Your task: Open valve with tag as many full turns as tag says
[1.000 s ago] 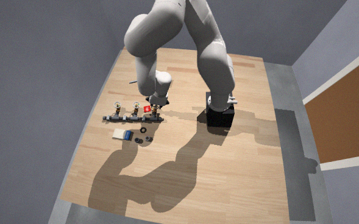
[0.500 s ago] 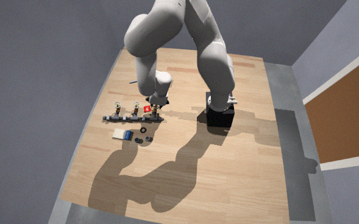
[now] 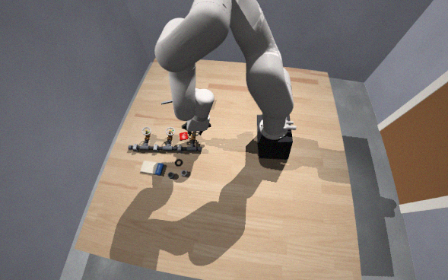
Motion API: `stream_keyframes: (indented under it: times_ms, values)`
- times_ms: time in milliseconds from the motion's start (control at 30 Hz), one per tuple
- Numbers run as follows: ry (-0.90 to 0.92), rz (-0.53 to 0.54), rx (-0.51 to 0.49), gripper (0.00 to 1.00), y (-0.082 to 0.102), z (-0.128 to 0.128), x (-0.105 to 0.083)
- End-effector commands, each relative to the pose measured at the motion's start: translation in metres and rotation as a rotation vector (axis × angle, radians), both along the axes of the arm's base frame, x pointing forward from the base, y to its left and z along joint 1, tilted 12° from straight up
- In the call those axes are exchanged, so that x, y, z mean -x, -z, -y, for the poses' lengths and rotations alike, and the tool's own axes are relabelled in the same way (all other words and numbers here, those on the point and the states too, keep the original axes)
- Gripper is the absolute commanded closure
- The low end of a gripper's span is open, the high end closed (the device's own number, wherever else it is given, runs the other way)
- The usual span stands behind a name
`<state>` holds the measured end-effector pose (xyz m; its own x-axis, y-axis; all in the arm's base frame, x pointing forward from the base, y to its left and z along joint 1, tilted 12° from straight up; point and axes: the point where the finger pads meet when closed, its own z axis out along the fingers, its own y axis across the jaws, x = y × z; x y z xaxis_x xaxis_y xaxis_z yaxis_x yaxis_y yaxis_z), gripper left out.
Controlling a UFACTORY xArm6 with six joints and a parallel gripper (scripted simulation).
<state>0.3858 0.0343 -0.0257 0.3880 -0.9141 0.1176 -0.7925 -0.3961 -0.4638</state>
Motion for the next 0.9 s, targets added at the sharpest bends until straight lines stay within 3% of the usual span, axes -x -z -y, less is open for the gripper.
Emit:
stream_keyframes:
  times_ms: [0, 133, 200, 867]
  values:
    - [-0.164, 0.023, 0.103, 1.00, -0.0006, -0.0001, -0.0007]
    - [-0.347, 0.040, 0.201, 1.00, -0.0006, -0.0001, -0.0007]
    - [-0.347, 0.040, 0.201, 1.00, -0.0006, -0.0001, -0.0007]
    - [-1.251, 0.110, 0.652, 1.00, -0.0006, -0.0001, -0.0007]
